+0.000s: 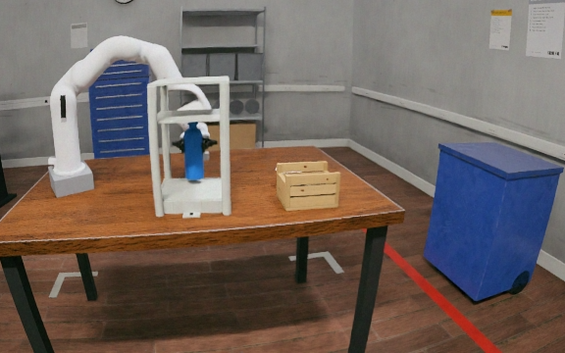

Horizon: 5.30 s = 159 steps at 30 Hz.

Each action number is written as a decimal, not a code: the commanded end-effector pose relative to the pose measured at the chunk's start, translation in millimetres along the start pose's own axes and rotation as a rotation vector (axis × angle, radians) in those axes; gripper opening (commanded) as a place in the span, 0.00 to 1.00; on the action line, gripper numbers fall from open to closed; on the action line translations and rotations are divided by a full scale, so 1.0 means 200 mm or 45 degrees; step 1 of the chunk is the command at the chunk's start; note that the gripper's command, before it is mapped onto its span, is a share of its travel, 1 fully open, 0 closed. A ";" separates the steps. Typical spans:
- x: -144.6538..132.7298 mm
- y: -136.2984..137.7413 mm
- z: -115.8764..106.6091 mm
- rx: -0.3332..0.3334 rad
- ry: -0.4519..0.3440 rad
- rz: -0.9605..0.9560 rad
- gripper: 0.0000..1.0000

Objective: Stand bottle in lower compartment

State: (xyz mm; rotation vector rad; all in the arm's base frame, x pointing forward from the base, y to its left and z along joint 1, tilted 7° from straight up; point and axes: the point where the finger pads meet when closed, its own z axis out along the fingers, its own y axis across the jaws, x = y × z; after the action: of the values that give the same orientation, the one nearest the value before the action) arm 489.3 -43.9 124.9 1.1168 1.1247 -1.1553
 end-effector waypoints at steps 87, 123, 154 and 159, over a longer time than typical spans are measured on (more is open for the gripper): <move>0.09 0.01 0.02 0.000 0.001 0.005 0.69; 0.09 0.01 -0.08 0.000 0.001 0.005 0.86; 0.09 0.01 -0.48 0.000 0.001 0.005 0.86; 0.09 0.01 -0.55 0.000 0.001 0.005 0.86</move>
State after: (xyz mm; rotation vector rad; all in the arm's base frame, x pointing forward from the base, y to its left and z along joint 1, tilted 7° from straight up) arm 484.9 53.4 95.2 1.1162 1.1246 -1.1548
